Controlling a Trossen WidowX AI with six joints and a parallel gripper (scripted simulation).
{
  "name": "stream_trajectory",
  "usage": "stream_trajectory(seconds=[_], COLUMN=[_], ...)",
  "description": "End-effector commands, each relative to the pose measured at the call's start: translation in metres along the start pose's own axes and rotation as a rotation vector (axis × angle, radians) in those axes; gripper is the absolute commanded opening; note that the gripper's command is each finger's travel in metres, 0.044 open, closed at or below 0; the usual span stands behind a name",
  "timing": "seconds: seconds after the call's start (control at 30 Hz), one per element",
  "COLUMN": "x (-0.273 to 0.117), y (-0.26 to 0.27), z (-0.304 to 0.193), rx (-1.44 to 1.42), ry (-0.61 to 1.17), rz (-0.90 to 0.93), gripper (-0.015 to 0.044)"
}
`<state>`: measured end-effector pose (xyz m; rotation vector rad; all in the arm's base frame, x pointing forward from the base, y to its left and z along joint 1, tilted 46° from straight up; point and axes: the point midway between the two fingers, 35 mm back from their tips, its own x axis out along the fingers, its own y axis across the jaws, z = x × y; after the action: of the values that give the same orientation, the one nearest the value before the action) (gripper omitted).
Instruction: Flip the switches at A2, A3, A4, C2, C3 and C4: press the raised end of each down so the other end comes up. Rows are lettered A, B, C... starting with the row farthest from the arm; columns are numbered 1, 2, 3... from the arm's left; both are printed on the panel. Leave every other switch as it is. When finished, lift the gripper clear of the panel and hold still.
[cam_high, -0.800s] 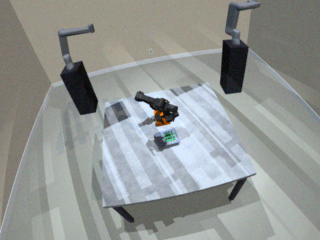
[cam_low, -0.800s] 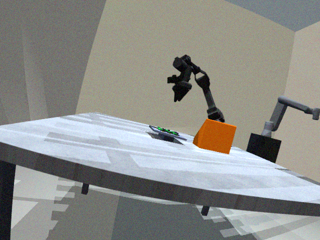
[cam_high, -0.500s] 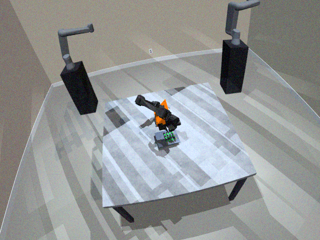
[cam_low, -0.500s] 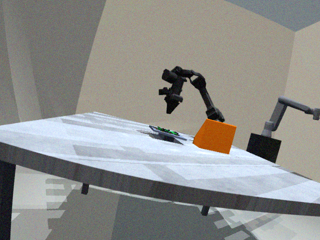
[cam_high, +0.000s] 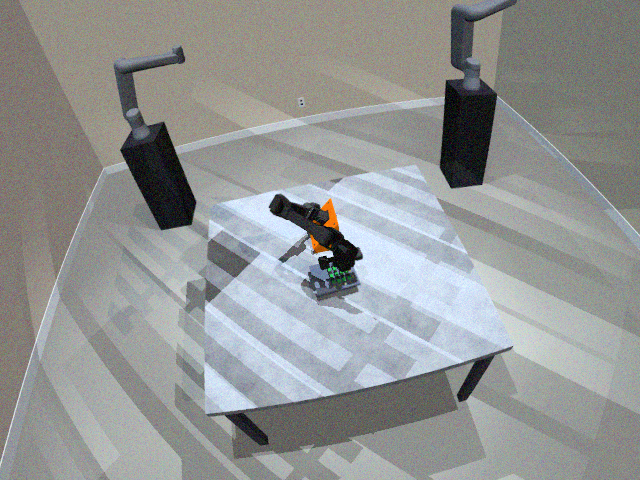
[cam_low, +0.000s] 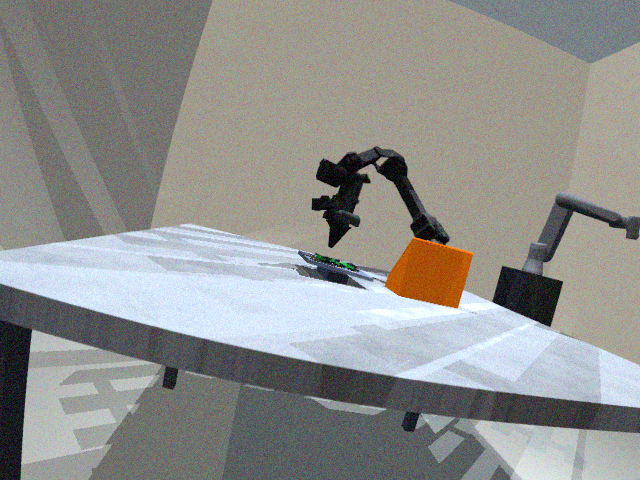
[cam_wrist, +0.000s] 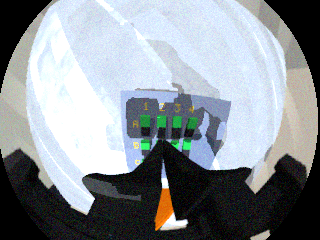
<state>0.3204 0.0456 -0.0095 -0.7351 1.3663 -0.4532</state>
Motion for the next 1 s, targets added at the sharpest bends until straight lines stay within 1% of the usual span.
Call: stream_trajectory(seconds=[0.0,0.67,0.97], x=[0.004,0.027,0.028], y=[0.0,-0.001,-0.001], z=[-0.002,-0.003,-0.003], rx=[-0.009,-0.009,-0.009], ry=[0.001,0.001,0.001], rz=[-0.007,-0.008,-0.008], gripper=[0.0,0.0,0.0])
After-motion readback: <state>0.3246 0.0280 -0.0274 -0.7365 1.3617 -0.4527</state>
